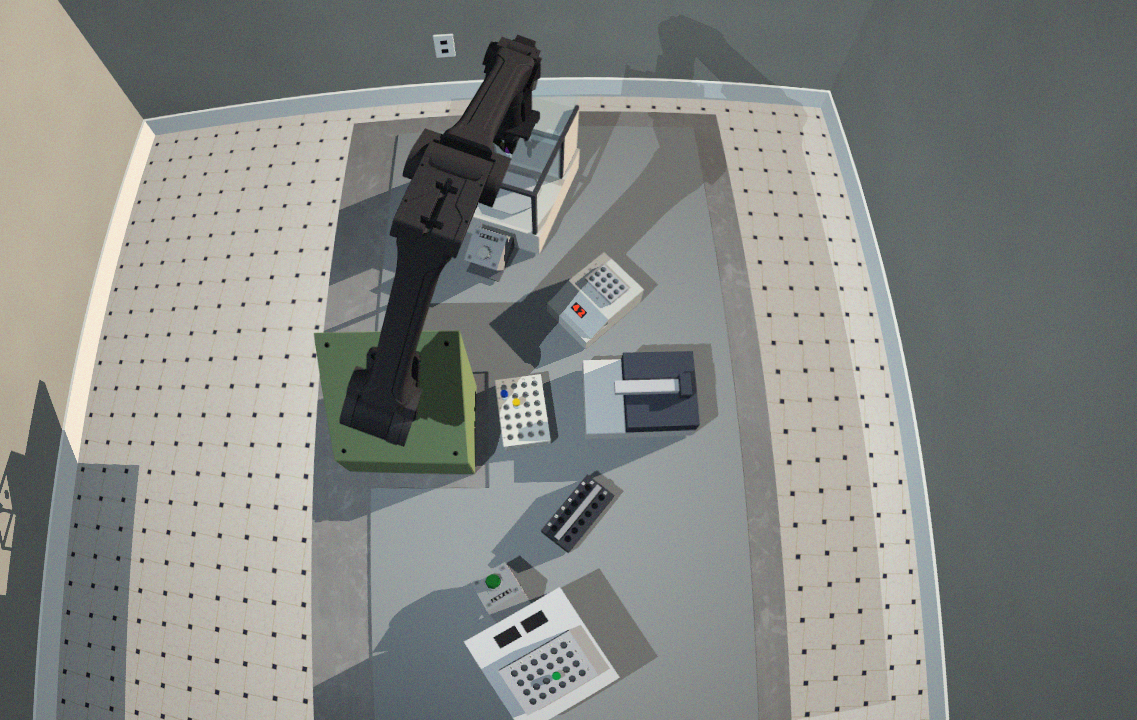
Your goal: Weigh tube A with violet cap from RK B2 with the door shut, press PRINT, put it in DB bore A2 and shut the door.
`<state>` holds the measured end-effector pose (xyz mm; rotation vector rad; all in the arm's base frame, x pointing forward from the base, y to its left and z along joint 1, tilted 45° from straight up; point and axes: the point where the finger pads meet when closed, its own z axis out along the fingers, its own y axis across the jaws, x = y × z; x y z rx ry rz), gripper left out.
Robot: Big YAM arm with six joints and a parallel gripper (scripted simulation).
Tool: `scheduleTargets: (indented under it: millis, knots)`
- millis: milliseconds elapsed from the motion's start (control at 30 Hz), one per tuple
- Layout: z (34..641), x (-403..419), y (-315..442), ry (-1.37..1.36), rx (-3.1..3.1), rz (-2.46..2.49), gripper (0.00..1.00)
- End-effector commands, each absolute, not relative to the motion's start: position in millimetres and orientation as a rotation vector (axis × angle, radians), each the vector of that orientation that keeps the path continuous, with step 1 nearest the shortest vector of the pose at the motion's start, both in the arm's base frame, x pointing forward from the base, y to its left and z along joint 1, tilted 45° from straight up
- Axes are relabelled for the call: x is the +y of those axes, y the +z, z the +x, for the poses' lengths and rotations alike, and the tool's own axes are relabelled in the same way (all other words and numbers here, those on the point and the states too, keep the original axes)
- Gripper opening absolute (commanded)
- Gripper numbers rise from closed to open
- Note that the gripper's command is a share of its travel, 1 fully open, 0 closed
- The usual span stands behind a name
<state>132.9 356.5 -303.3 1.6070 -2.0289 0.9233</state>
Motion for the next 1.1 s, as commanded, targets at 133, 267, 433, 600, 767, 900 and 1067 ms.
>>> scheduleTargets:
  millis: [133, 267, 433, 600, 767, 900, 1067]
  knots:
    - [138, 343, -320, 0.918, -2.021, 1.608, 0.09]
    - [146, 375, -317, 0.877, -2.081, 1.644, 0.09]
    - [139, 335, -328, 0.918, -2.020, 1.608, 0.09]
    - [139, 329, -334, 0.919, -2.019, 1.611, 0.09]
    - [141, 329, -337, 0.913, -2.028, 1.612, 0.09]
    - [141, 324, -342, 0.914, -2.027, 1.611, 0.09]
    - [142, 319, -348, 0.913, -2.029, 1.612, 0.09]
